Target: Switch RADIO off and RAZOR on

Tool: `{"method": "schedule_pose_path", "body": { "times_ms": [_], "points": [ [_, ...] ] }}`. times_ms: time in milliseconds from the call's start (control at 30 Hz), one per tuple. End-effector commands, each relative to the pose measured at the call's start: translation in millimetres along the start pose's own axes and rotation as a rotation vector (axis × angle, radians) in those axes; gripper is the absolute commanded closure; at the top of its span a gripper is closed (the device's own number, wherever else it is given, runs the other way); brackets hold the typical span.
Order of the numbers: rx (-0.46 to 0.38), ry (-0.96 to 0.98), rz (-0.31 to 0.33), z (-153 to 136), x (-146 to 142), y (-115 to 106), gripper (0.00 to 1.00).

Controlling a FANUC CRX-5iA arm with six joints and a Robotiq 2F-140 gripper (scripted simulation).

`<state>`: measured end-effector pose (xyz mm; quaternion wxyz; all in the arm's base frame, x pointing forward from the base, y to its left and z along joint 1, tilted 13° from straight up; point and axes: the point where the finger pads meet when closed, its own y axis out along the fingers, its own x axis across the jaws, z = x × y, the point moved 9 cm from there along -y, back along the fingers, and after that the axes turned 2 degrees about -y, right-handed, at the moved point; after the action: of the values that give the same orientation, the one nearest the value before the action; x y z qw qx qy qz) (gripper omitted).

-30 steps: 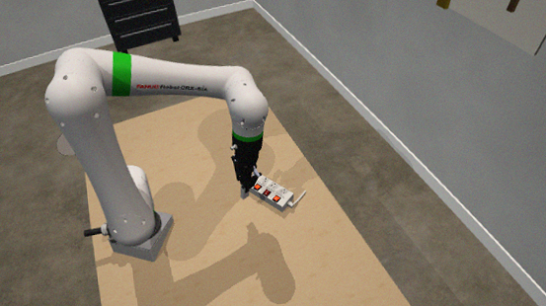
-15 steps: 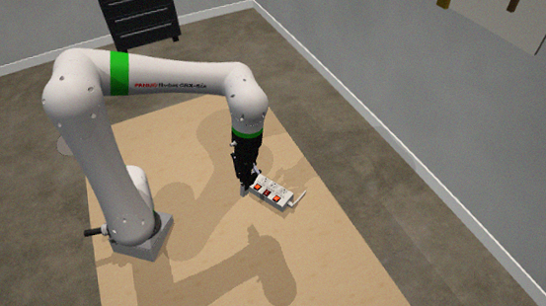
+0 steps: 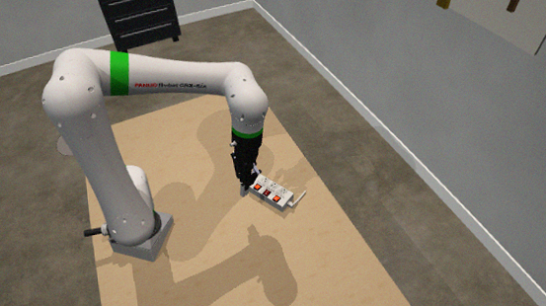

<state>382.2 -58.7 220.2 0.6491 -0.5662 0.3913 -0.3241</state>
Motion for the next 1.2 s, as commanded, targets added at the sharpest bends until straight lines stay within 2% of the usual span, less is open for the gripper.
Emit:
{"method": "schedule_pose_path", "body": {
  "times_ms": [0, 1133, 1167],
  "points": [
    [0.000, 0.000, 0.000, 0.1, 0.1, -0.2, 1.00],
    [0.000, 0.000, 0.000, 0.1, 0.1, -0.2, 1.00],
    [0.000, 0.000, 0.000, 0.1, 0.1, -0.2, 0.00]
  ]
}}
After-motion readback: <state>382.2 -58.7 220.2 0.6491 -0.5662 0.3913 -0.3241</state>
